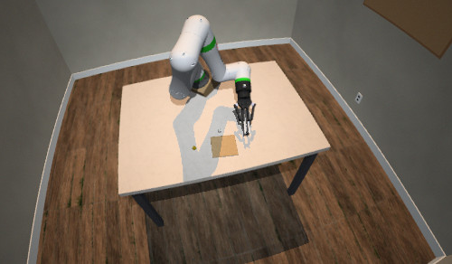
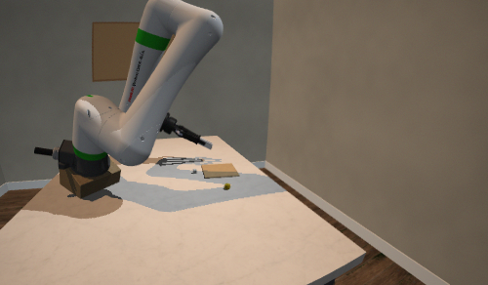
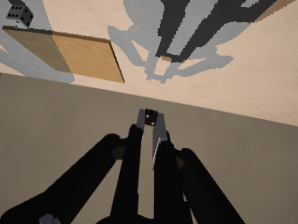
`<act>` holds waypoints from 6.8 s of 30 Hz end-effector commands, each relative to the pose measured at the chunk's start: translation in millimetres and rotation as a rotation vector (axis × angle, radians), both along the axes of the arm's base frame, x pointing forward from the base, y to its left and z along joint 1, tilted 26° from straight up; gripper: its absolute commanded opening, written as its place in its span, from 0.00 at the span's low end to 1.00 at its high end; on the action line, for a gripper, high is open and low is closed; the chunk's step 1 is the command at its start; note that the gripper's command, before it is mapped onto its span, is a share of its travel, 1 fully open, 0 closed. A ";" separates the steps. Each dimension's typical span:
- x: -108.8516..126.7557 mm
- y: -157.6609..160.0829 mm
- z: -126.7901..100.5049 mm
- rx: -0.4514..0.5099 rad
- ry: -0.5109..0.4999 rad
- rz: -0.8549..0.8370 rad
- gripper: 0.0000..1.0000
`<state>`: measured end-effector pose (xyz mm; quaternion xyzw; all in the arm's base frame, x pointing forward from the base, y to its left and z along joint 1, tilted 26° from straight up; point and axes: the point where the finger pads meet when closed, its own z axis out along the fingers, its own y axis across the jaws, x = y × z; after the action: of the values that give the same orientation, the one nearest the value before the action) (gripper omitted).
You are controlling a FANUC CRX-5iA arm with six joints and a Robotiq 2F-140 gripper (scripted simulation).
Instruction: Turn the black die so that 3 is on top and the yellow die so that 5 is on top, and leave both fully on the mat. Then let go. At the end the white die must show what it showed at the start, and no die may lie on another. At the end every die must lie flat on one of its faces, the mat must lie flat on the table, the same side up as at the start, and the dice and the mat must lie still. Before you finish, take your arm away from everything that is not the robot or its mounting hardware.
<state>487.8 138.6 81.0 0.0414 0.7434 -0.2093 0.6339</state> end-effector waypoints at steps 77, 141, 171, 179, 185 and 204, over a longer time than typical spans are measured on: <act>14.9 -18.7 -48.7 0.000 -0.002 0.001 0.07; 15.4 -19.3 -50.5 0.000 -0.002 0.001 0.19; 15.4 -19.3 -50.5 0.000 -0.002 0.001 0.19; 15.4 -19.3 -50.5 0.000 -0.002 0.001 0.19; 13.6 -18.6 -50.3 0.000 -0.002 0.001 0.19; -30.2 -1.5 -45.2 0.000 -0.002 0.001 0.19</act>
<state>460.1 135.7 35.4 0.0401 0.7430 -0.2076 0.6350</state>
